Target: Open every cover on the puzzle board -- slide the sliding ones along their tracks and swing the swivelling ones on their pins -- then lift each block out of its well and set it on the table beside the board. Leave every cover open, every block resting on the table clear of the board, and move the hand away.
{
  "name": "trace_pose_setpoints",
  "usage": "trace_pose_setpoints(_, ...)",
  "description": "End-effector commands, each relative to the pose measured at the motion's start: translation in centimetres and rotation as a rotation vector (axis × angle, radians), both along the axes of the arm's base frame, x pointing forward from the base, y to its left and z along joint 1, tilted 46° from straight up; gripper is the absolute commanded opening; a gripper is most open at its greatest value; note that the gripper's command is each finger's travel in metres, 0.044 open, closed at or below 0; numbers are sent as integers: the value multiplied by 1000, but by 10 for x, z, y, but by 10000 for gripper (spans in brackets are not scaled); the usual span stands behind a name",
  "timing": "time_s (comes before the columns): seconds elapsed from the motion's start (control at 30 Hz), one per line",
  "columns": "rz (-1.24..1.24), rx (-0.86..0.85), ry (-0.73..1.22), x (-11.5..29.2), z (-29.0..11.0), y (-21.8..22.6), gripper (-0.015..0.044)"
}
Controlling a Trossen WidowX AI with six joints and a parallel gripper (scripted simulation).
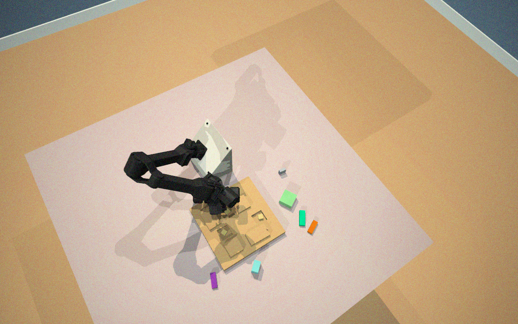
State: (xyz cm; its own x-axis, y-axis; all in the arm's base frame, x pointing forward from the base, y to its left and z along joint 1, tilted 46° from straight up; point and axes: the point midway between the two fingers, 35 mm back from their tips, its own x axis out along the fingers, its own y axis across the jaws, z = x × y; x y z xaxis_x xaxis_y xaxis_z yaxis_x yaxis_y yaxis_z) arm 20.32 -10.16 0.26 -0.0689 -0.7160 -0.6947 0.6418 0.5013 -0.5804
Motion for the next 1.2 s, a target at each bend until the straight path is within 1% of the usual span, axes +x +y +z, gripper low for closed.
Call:
trace_pose_setpoints(0.0, 4, -3, 3, 0, -1, -2, 144)
trace_pose_setpoints(0.57, 4, -4, 3, -1, -9, -10, 144)
trace_pose_setpoints(0.9, 0, -1, 0, -1, -8, -8, 80)
trace_pose_setpoints(1.17, 1, 0, 0, 0, -5, -5, 80)
